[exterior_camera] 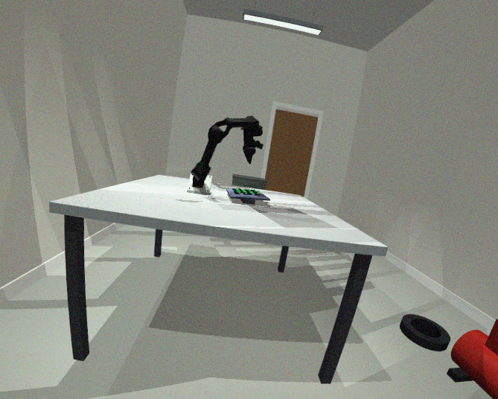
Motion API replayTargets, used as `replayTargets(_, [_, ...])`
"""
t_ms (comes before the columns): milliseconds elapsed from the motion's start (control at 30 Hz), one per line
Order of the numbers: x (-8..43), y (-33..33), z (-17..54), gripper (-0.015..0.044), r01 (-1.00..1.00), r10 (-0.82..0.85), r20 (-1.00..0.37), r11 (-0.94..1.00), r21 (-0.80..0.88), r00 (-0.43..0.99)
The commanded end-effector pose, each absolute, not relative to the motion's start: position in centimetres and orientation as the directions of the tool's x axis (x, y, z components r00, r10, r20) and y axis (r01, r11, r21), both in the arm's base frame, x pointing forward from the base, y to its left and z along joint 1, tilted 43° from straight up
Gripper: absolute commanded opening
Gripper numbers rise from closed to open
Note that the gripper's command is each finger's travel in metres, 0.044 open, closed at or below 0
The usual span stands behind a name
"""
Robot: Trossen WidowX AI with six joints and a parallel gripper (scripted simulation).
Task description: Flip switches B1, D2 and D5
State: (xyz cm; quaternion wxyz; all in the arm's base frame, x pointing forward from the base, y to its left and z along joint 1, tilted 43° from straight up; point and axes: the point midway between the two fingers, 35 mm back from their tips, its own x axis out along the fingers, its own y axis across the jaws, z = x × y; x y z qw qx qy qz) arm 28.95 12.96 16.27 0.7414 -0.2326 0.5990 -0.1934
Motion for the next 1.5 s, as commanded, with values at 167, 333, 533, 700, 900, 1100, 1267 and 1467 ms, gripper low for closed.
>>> replayTargets(167, [31.4, 12.5, 8.9, 0.0242, -0.017, -0.629, -0.766, 0.771, -0.636, 0.131])
replayTargets(333, [32.3, 11.4, 3.1, 0.0111, -0.042, -0.671, -0.738, 0.737, -0.675, 0.071])
replayTargets(533, [32.6, 9.7, 1.1, 0.0000, -0.042, -0.675, -0.736, 0.735, -0.676, 0.052])
replayTargets(700, [32.6, 8.9, 0.3, 0.0000, -0.042, -0.675, -0.736, 0.735, -0.677, 0.044])
replayTargets(900, [32.7, 8.6, 0.0, 0.0000, -0.042, -0.675, -0.736, 0.735, -0.677, 0.044])
replayTargets(1100, [32.7, 8.2, -0.4, 0.0000, -0.042, -0.676, -0.736, 0.735, -0.677, 0.044])
replayTargets(1267, [32.8, 7.8, -0.9, 0.0000, -0.042, -0.676, -0.736, 0.735, -0.677, 0.044])
replayTargets(1467, [32.8, 7.3, -1.4, 0.0000, -0.042, -0.676, -0.736, 0.734, -0.677, 0.044])
